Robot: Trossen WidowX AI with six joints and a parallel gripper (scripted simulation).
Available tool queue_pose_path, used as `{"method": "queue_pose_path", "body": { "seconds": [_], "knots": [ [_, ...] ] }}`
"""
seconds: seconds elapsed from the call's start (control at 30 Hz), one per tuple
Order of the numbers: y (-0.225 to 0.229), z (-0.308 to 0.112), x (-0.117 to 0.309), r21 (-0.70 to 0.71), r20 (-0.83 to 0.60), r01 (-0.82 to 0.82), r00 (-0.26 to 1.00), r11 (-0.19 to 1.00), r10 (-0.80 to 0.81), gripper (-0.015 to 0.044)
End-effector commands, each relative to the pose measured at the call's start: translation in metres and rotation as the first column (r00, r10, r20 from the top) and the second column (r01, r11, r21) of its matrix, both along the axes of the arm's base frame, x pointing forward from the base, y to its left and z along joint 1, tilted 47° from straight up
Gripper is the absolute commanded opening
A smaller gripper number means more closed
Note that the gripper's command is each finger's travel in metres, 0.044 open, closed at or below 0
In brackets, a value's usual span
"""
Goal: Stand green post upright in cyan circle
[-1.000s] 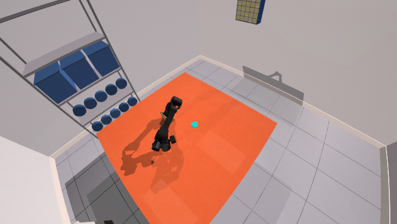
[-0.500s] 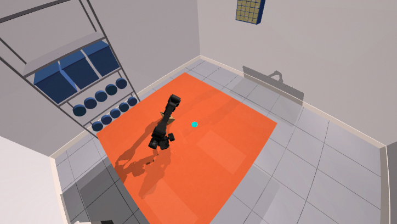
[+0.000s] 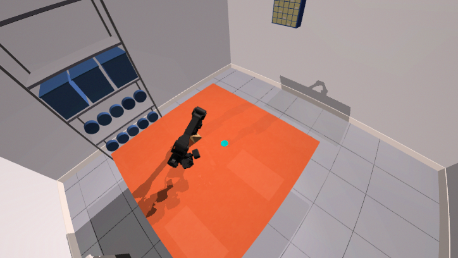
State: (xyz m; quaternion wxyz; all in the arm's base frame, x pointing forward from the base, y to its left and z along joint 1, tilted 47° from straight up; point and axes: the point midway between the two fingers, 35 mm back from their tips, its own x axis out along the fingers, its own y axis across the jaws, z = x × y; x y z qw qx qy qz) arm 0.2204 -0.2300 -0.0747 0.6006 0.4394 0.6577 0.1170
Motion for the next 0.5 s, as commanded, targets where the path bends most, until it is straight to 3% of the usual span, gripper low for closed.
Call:
{"method": "queue_pose_path", "body": {
  "seconds": [0.0, 0.47],
  "knots": [
    [-0.007, 0.006, -0.001, -0.012, 0.005, -0.005, 1.000, 1.000, 0.005, 0.0023],
    [0.008, 0.041, 0.016, -0.025, 0.001, 0.009, 1.000, 1.000, -0.009, 0.0023]
  ]
}}
